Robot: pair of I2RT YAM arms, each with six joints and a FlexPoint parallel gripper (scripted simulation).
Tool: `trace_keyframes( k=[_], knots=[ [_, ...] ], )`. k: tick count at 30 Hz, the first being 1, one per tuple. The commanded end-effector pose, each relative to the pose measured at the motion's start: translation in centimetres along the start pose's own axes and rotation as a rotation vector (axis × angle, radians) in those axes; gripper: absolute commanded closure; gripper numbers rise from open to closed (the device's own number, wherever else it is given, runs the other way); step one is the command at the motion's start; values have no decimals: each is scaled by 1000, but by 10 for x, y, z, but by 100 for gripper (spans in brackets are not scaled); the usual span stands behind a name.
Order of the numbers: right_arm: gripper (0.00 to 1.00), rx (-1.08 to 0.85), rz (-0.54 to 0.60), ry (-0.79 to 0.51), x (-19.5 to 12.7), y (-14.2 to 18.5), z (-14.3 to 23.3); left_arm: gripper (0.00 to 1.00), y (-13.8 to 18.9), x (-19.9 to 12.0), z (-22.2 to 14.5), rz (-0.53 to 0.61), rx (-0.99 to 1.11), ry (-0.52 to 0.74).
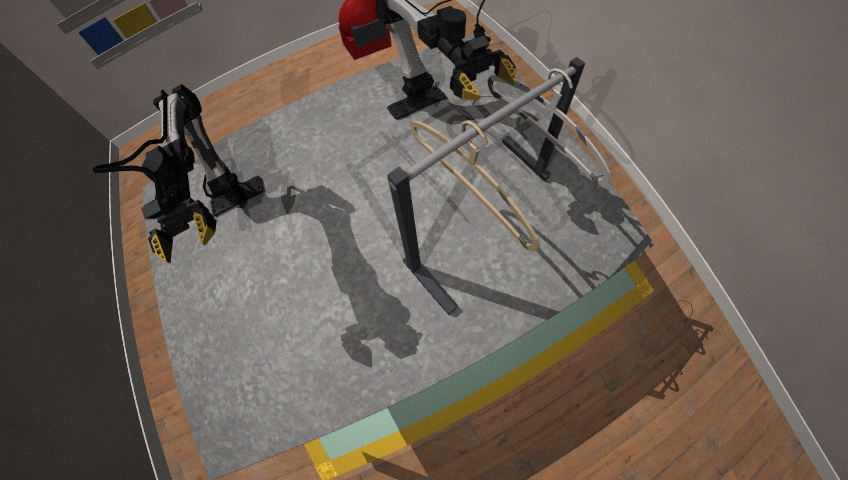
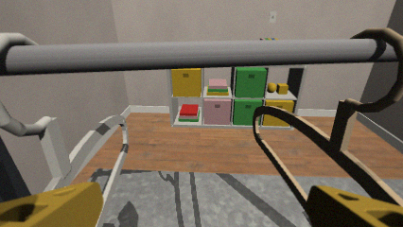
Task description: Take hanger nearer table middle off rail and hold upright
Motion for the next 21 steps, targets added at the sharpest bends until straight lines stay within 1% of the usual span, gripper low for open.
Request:
trace_keyframes(
  k=[1, 3, 9, 13, 17, 19, 20, 21],
  knots=[
    [0, -1, -22, 4, -2, -7, -1, 0, -6, -2, -1, -21, -1, 3],
    [0, -1, -22, 4, -2, -7, -1, 0, -6, -2, -1, -21, -1, 3],
    [0, 16, -51, -40, -8, -9, 11, 67, -5, 4, -3, 26, -33, -52],
    [0, 27, -91, -91, -16, -15, 31, 68, -4, 12, -14, 77, -56, -96],
    [0, 44, -160, -208, -30, -24, 68, 68, -3, 24, -36, 160, -66, -160],
    [0, 44, -160, -208, -30, -24, 68, 68, -3, 24, -36, 160, -66, -160],
    [0, 46, -195, -244, -35, -31, 78, 68, -4, 27, -43, 182, -63, -176],
    [0, 49, -208, -275, -37, -32, 88, 68, -4, 30, -49, 197, -60, -185]
  ],
)
Point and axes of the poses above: on each arm, the point where the finger pads meet when closed, its own x axis out along the fingers, its own z axis across the jaws, y = z × x, the point moved 7 cm from there along -x, back along the fingers, and after that the axes turned 8 degrees about -x, right-handed, at the moved point
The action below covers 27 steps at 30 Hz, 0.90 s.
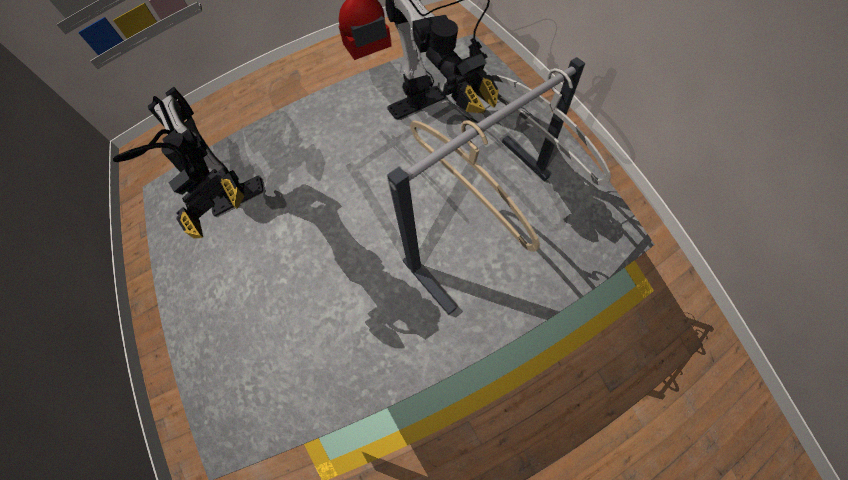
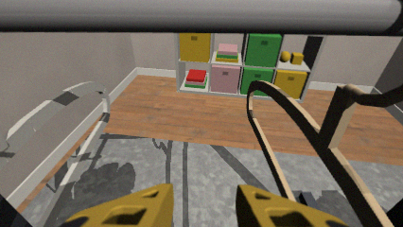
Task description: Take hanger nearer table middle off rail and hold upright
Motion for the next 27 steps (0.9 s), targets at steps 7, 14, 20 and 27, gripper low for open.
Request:
trace_keyframes(
  k=[7, 14, 20, 27],
  knots=[
    [0, 33, -254, -335, -6, -44, 106, 68, -21, 6, -53, 111, 19, -154],
    [0, 55, -323, -552, -7, -52, 174, 68, -30, 13, -94, 113, -32, -103],
    [0, 63, -347, -656, -5, -55, 210, 68, -24, 17, -112, 136, -16, -110],
    [0, 69, -343, -705, -1, -53, 230, 68, -29, 15, -118, 122, -21, -85]
  ],
)
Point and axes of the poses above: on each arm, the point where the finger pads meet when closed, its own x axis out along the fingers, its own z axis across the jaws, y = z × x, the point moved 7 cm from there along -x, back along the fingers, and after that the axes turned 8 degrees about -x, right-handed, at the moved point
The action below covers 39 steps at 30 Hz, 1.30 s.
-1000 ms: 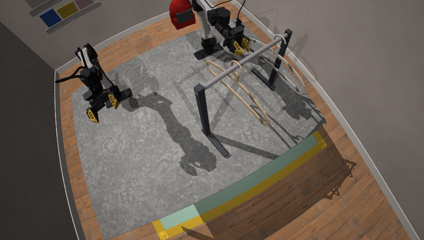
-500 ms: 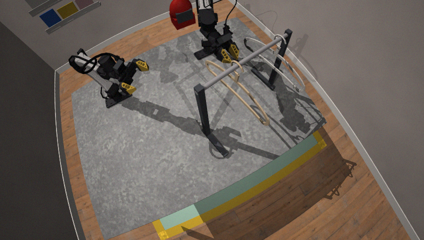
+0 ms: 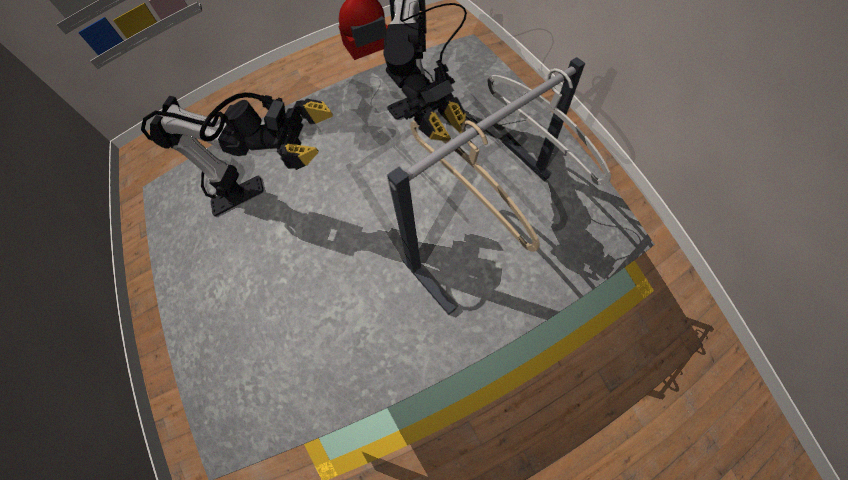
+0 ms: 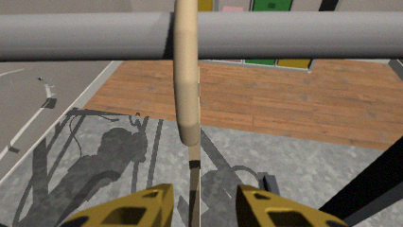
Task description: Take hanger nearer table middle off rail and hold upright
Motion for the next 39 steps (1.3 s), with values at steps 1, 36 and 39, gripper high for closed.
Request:
trace_keyframes(
  k=[1, 36, 39],
  knots=[
    [0, -9, -96, -1, 6, -29, -1, 68, -17, -13, 4, -34, -36, -1],
    [0, -9, -101, 5, 4, -33, -2, 68, -22, 38, 5, -32, -28, 0],
    [0, -9, -101, 5, 4, -33, -2, 68, -22, 40, 5, -32, -28, 0]
  ],
)
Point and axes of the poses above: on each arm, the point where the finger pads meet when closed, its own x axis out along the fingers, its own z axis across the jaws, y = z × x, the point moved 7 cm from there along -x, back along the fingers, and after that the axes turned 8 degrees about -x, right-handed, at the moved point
